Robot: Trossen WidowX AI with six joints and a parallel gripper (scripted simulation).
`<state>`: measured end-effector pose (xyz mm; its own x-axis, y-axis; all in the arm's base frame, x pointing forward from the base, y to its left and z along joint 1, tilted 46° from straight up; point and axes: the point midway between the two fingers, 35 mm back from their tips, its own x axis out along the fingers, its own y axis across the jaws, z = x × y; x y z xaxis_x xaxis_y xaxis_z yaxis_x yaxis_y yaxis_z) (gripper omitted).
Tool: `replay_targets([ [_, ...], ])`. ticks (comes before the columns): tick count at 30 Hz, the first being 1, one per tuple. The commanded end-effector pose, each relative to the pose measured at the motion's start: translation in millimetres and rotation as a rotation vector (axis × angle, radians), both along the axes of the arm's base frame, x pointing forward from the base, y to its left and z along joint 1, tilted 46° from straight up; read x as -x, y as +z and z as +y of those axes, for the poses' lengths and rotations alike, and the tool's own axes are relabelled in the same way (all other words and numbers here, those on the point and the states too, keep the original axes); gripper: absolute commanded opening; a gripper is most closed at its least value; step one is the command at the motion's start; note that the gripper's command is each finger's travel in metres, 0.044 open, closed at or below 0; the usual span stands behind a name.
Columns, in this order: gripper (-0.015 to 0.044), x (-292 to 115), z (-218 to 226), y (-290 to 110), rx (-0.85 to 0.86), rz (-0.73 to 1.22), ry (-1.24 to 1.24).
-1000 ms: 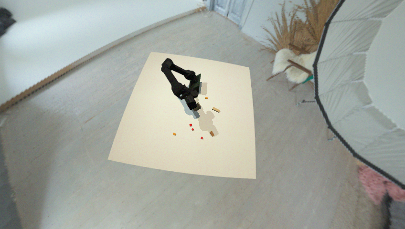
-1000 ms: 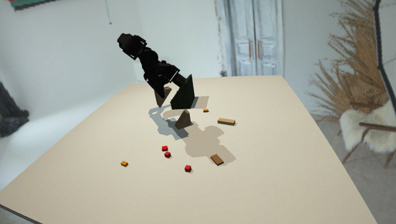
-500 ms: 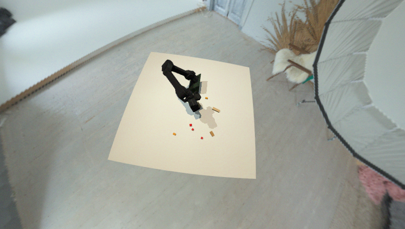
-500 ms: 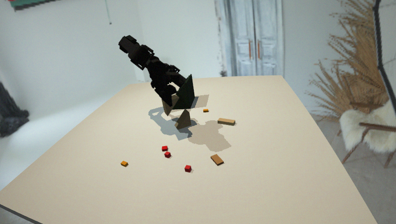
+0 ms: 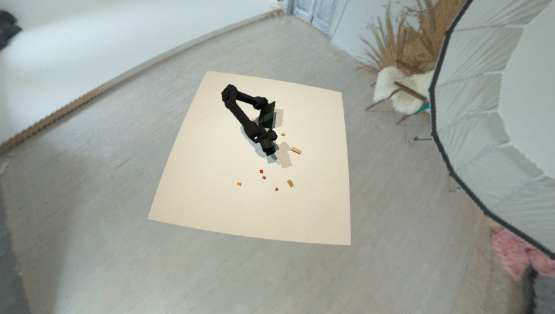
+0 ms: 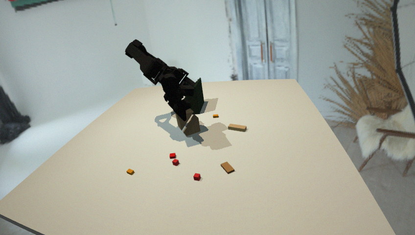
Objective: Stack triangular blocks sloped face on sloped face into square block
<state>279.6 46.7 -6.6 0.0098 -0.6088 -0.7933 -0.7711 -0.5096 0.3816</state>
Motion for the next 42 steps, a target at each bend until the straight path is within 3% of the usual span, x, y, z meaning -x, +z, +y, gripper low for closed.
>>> replay_targets([
  [1, 0.0, 4.2, -8.0, -11.7, 0.009, 0.013, 0.004],
  [42, 0.0, 6.1, -11.2, -14.0, 0.008, 0.002, 0.015],
])
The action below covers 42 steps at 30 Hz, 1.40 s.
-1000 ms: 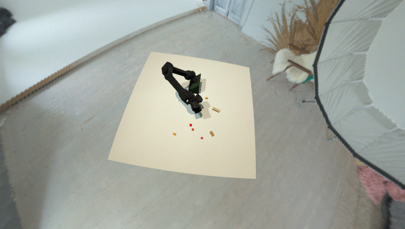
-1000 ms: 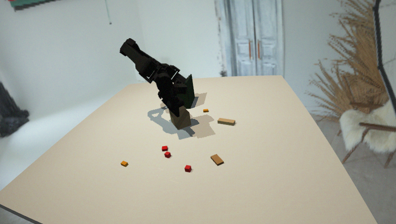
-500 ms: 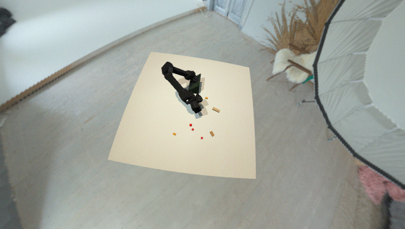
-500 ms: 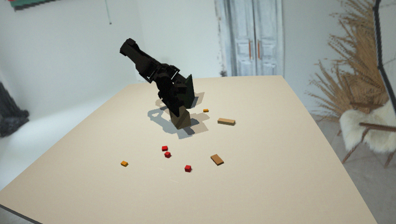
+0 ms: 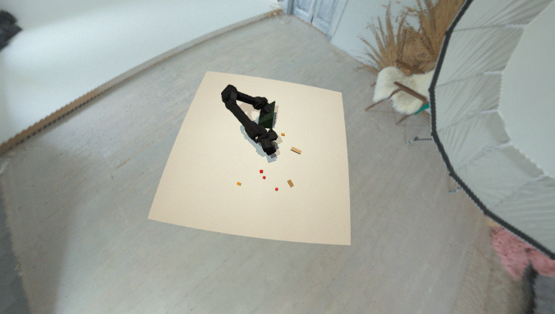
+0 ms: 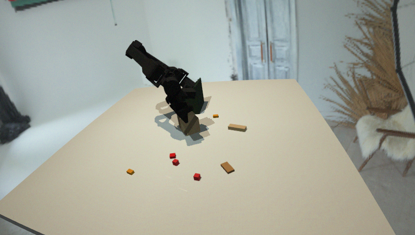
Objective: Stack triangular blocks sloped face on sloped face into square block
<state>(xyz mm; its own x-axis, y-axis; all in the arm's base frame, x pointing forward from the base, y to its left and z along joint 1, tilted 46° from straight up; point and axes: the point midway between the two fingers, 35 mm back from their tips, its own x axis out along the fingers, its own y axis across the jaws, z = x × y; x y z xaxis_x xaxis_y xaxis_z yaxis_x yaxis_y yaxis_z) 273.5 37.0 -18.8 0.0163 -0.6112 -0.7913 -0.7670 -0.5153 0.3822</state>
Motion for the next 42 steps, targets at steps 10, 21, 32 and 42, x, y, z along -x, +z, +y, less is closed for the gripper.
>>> replay_targets([
  [10, 0.0, 0.6, -4.8, -7.4, 0.005, 0.003, 0.006],
  [21, 0.0, 1.4, -8.3, -13.6, 0.005, 0.002, 0.007],
  [32, 0.0, 2.3, -10.8, -18.5, 0.005, 0.002, 0.007],
  [42, 0.0, 2.4, -11.0, -18.7, 0.005, 0.002, 0.008],
])
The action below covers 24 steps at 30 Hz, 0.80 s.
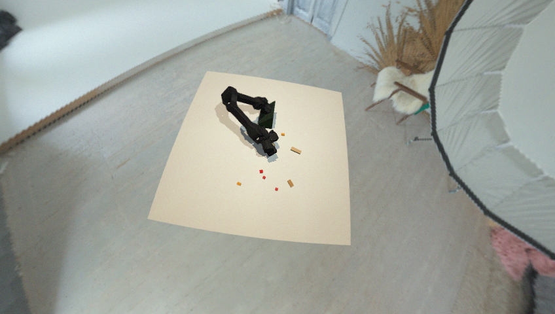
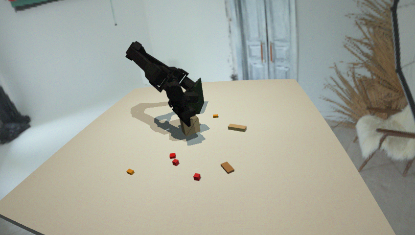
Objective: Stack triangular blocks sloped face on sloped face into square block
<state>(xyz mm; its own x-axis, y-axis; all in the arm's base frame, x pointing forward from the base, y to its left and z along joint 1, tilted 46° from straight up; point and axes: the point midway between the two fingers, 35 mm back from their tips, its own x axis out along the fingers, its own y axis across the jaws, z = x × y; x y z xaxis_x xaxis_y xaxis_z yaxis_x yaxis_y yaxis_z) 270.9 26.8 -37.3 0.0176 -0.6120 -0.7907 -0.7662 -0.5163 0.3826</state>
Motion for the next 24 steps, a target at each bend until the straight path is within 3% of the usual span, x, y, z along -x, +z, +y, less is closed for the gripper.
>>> replay_targets([
  [1, 0.0, -0.1, -0.8, -0.3, 0.004, 0.002, 0.007],
  [24, 0.0, 0.4, -1.0, -1.7, 0.0, 0.0, 0.001],
])
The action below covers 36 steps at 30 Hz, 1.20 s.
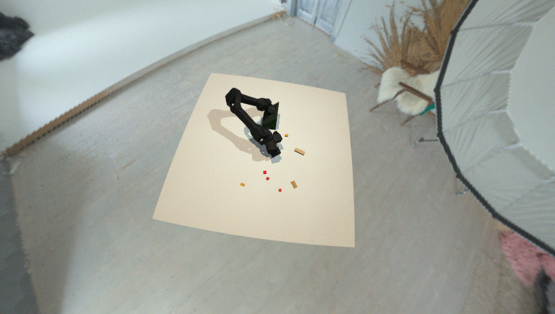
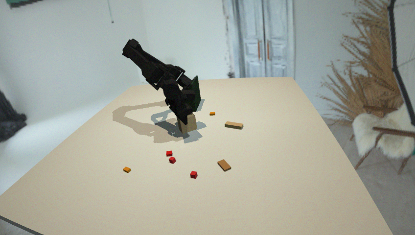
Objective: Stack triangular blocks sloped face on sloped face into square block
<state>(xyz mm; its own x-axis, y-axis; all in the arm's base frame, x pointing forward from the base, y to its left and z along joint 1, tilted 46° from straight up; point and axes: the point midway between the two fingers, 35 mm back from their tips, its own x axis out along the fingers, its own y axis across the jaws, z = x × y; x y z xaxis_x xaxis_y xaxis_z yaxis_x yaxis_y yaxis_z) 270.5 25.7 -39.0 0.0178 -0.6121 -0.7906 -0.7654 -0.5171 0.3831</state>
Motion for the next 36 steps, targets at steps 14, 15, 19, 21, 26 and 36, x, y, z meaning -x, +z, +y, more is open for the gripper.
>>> replay_targets([
  [14, 0.0236, 0.0, 0.0, 0.0, 0.0, 0.0, 0.0],
  [15, 0.0263, 0.0, 0.0, 0.0, 0.0, 0.0, 0.0],
  [19, 0.0368, 0.0, 0.0, 0.0, 0.0, 0.0, 0.0],
  [21, 0.042, 0.0, 0.0, 0.0, 0.0, 0.0, 0.0],
  [26, 0.044, 0.0, 0.0, 0.0, 0.0, 0.0, 0.0],
  [36, 0.044, -3.8, 45.5, 53.3, -0.006, 0.001, 0.001],
])
